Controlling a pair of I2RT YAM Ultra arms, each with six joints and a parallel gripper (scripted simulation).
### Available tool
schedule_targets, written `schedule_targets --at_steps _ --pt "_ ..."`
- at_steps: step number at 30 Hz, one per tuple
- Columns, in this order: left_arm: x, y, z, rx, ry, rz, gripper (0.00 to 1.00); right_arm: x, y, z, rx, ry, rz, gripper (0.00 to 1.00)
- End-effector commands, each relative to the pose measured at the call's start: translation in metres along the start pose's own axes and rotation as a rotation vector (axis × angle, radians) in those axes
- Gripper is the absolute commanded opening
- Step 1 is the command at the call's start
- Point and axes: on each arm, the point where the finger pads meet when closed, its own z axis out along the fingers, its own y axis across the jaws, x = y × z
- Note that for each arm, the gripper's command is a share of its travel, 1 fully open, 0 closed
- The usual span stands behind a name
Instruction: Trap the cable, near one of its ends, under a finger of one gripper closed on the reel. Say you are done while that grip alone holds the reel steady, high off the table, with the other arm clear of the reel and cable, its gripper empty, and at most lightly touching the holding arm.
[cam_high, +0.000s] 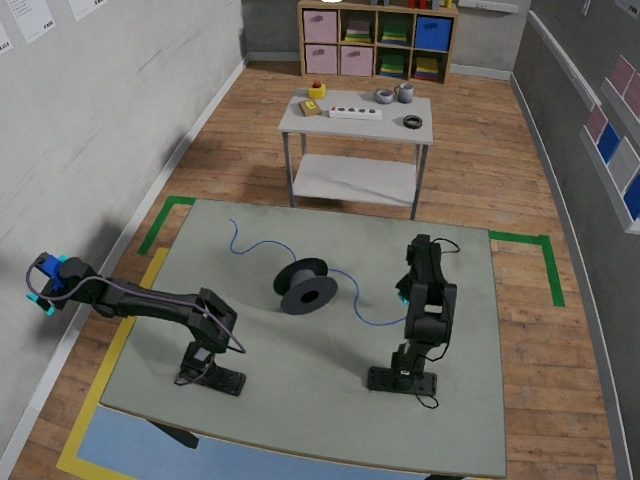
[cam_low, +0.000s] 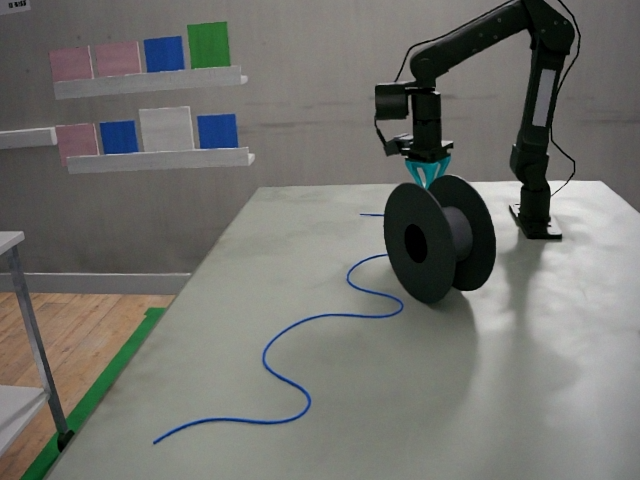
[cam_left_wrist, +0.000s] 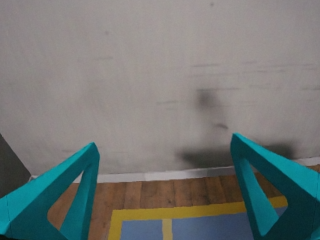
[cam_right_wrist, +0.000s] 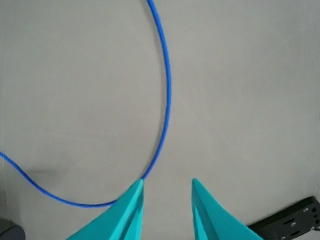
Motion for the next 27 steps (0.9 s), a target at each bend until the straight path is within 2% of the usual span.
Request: schedule_targets --at_steps 1,11,13,14,16,27 --pt "0.003 0.002 0.000 -0.008 0.002 0.005 1.00 -0.005 0.001 0.011 -0.010 -0.003 0.023 0.30" --pt "0.003 0.002 0.000 -0.008 0.002 0.005 1.00 -0.011 0.007 0.042 -0.011 -0.006 0.015 0.30" --pt "0.003 0.002 0.000 -0.008 0.002 0.005 1.00 -0.011 0.007 0.042 -0.011 -0.006 0.015 0.30" --pt "0.003 0.002 0.000 -0.008 0.002 0.005 1.00 -0.018 0.012 0.036 -0.031 -0.036 0.015 0.30" --pt "0.003 0.002 0.000 -0.008 0.002 0.005 1.00 -0.007 0.005 0.055 0.003 0.014 0.015 0.30" --pt "0.003 0.002 0.000 -0.008 0.002 0.005 1.00 -0.013 0.009 0.059 -0.026 -0.028 0.012 0.30"
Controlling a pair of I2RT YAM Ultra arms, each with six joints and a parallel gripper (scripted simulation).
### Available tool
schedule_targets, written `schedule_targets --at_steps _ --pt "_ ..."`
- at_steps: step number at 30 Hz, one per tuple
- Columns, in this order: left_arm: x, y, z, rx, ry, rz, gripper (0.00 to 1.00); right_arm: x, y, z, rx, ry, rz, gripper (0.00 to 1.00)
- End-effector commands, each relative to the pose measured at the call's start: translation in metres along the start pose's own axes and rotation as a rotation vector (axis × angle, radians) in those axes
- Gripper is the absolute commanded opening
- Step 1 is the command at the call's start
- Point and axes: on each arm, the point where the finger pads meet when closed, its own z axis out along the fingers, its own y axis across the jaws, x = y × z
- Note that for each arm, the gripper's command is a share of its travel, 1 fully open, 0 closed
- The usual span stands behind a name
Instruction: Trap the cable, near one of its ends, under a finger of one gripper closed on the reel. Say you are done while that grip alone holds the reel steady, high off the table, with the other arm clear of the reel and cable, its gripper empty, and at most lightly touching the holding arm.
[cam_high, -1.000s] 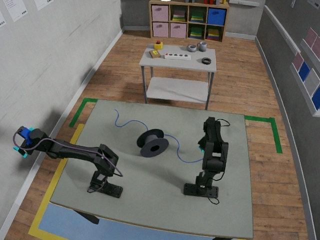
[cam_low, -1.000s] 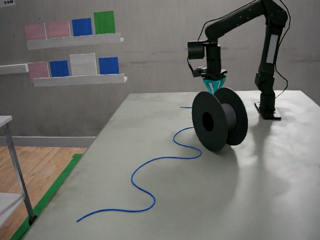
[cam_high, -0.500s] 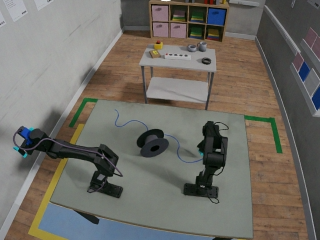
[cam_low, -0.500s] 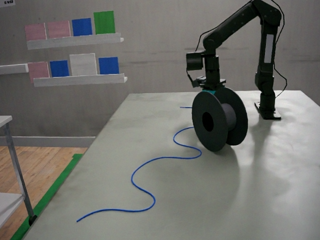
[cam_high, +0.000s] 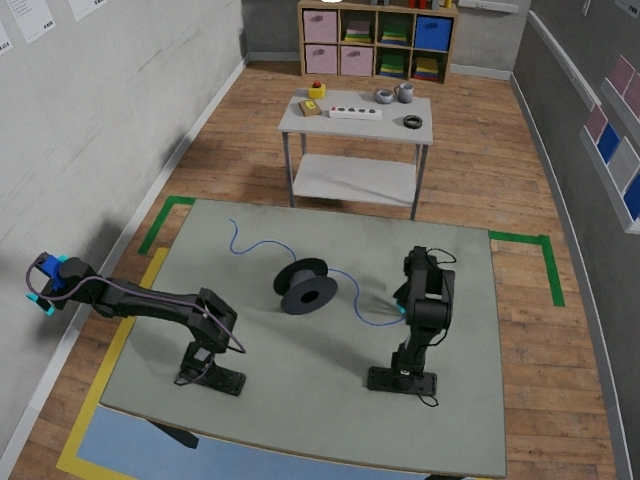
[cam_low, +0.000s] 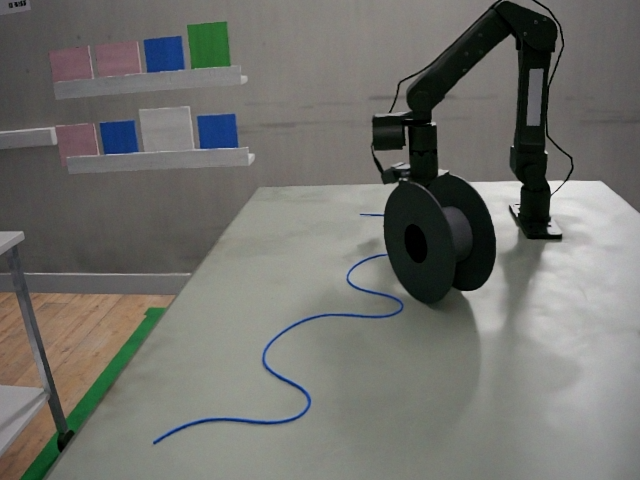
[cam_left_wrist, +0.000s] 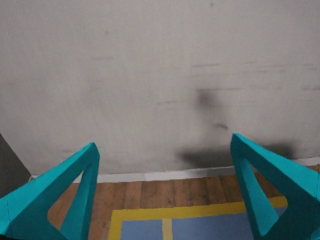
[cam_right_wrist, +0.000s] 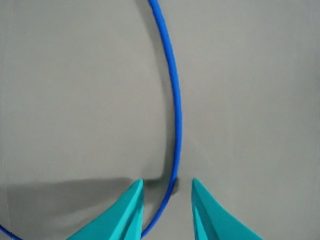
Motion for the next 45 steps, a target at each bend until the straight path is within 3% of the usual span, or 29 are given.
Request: schedule_targets --at_steps 1,13,45 --pt "0.003 0.002 0.000 -0.008 0.002 0.005 1.00 -0.006 0.005 -0.004 -0.035 -0.042 0.011 0.30" --pt "0.003 0.002 0.000 -0.008 0.002 0.005 1.00 0.005 -0.002 -0.005 -0.019 -0.018 0.008 0.30" --pt "0.003 0.002 0.000 -0.008 0.002 0.005 1.00 -0.004 0.007 0.001 -0.032 -0.037 0.001 0.30"
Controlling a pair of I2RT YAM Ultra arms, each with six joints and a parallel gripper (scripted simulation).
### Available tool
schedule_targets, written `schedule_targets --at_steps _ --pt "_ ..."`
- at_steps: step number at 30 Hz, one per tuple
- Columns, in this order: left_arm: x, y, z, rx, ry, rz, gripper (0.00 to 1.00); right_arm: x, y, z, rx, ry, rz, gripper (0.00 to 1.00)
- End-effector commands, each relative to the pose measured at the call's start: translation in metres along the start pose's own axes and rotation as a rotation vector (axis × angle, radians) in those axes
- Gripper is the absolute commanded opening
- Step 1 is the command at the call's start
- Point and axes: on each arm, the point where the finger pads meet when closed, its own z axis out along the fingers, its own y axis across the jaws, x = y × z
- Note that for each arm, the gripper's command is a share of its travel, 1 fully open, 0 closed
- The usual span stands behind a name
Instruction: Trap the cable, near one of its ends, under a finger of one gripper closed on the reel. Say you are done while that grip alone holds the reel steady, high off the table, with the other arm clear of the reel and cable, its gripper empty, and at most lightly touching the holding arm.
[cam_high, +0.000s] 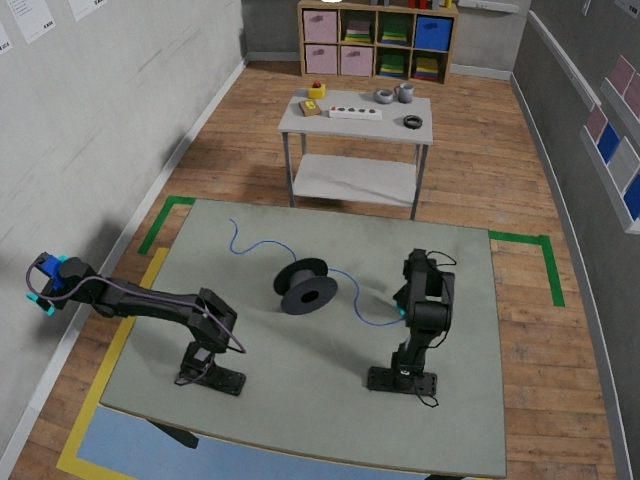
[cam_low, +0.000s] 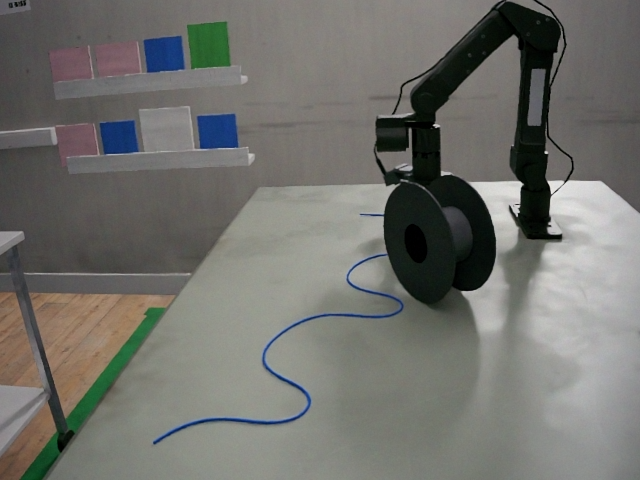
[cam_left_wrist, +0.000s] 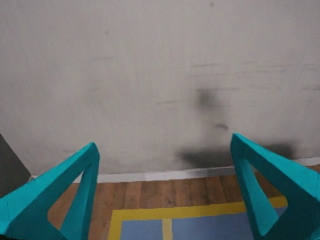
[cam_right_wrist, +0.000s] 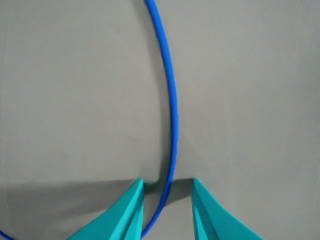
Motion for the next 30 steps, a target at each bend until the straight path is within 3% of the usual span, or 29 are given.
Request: schedule_targets --at_steps 1,9,30 --pt "0.0034 0.0017 -0.0002 -0.008 0.002 0.005 1.00 -0.0071 0.0092 -0.0030 -0.023 -0.024 -0.001 0.30" --pt "0.0034 0.0017 -0.0002 -0.008 0.002 0.005 1.00 -0.0031 0.0068 -0.0032 -0.022 -0.022 -0.002 0.29" --pt "0.0034 0.0017 -0.0002 -0.008 0.002 0.005 1.00 -0.0031 0.0068 -0.0032 -0.022 -0.022 -0.002 0.05"
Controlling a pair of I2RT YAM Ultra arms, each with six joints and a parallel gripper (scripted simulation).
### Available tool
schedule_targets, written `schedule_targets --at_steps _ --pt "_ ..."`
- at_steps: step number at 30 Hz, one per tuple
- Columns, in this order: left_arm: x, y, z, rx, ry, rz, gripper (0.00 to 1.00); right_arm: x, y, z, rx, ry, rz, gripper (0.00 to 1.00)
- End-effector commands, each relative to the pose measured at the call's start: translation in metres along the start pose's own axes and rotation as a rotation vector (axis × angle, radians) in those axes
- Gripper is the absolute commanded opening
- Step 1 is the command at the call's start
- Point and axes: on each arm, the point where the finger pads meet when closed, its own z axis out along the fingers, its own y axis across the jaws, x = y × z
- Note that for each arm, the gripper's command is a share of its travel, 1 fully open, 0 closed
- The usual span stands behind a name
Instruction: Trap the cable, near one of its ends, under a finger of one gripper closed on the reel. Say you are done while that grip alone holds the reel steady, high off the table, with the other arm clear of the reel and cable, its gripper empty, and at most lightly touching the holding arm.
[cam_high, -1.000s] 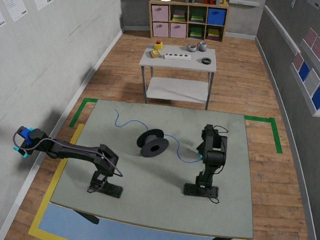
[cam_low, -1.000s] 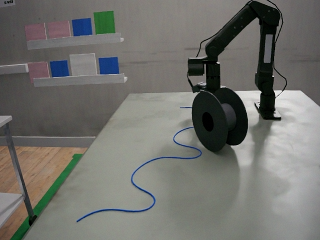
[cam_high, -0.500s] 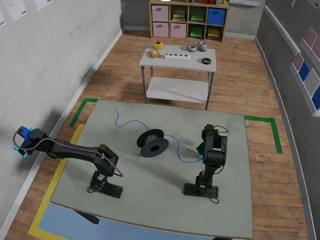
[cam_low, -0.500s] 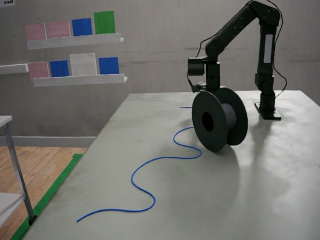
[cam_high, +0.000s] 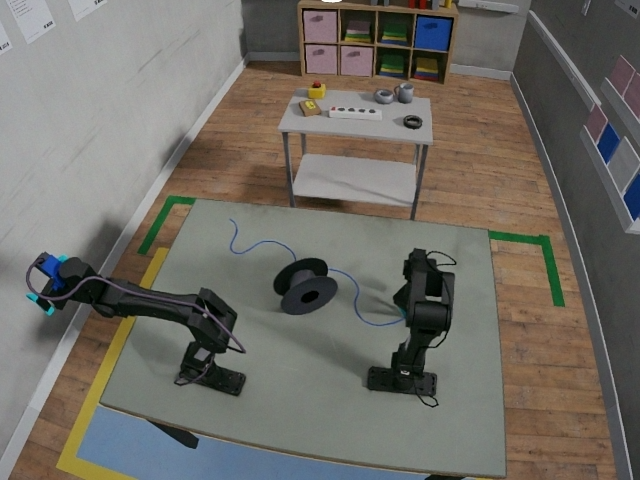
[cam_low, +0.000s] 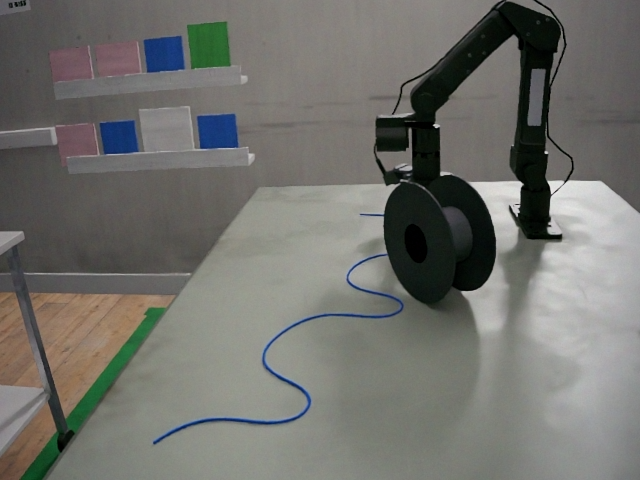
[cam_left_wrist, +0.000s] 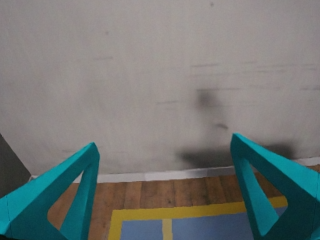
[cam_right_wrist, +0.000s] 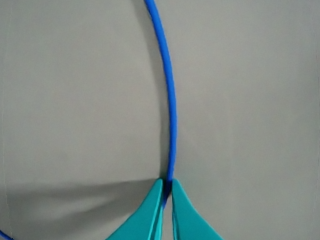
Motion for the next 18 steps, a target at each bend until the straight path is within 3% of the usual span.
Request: schedule_targets --at_steps 1,4,18 --pt "0.0034 0.0017 -0.0002 -0.008 0.002 0.005 1.00 -0.0022 0.0062 -0.0032 -0.019 -0.019 -0.003 0.04" --pt "0.0034 0.0017 -0.0002 -0.008 0.002 0.005 1.00 -0.0022 0.0062 -0.0032 -0.019 -0.019 -0.003 0.00" --pt "0.0034 0.0017 -0.0002 -0.008 0.002 0.005 1.00 -0.0017 0.0064 -0.0112 -0.022 -0.022 -0.004 0.00"
